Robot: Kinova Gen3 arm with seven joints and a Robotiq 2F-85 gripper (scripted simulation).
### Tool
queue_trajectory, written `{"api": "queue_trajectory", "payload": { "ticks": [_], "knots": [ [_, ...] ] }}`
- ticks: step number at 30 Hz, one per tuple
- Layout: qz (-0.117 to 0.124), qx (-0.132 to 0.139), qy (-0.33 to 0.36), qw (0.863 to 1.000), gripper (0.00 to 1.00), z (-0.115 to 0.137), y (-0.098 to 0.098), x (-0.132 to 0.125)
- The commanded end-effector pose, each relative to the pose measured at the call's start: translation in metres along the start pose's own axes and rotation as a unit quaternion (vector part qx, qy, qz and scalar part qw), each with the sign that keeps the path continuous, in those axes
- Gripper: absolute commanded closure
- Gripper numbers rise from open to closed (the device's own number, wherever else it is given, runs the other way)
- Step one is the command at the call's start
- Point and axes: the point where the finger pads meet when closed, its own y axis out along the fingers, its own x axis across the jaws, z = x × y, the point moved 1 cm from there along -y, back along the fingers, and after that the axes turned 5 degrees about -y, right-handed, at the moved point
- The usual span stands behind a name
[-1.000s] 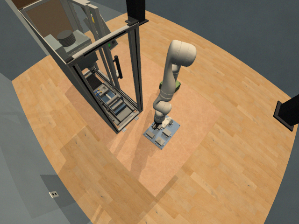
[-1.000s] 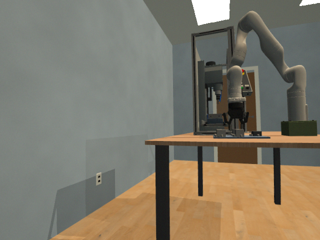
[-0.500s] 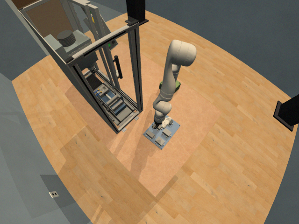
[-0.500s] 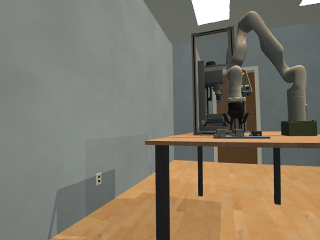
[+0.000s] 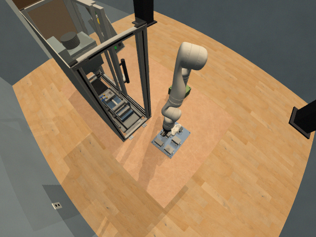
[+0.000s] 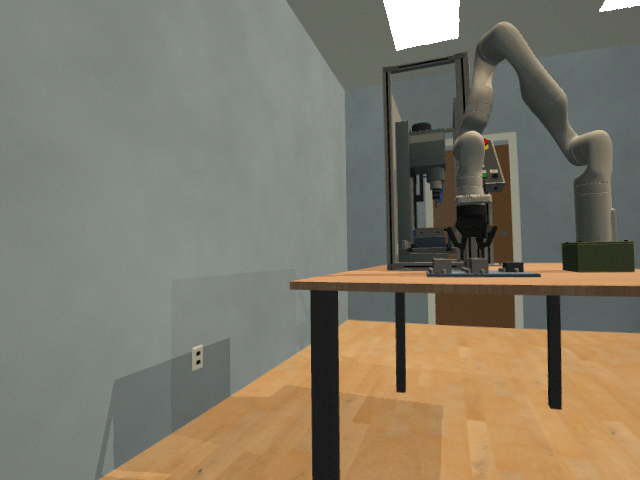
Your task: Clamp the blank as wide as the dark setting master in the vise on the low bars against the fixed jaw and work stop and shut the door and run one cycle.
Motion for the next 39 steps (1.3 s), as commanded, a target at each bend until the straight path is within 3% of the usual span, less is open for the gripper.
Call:
{"api": "queue_trajectory", "payload": {
  "ticks": [1,29,30,39],
  "knots": [
    [-0.001,0.000,0.000,1.000,0.90,0.0002,-0.0005,0.0005],
    [-0.001,0.000,0.000,1.000,0.90,0.0002,-0.0005,0.0005],
    [-0.001,0.000,0.000,1.000,0.00,0.0002,-0.0005,0.0005],
    [-0.001,0.000,0.000,1.000,0.00,0.0002,-0.0005,0.0005]
  ]
}}
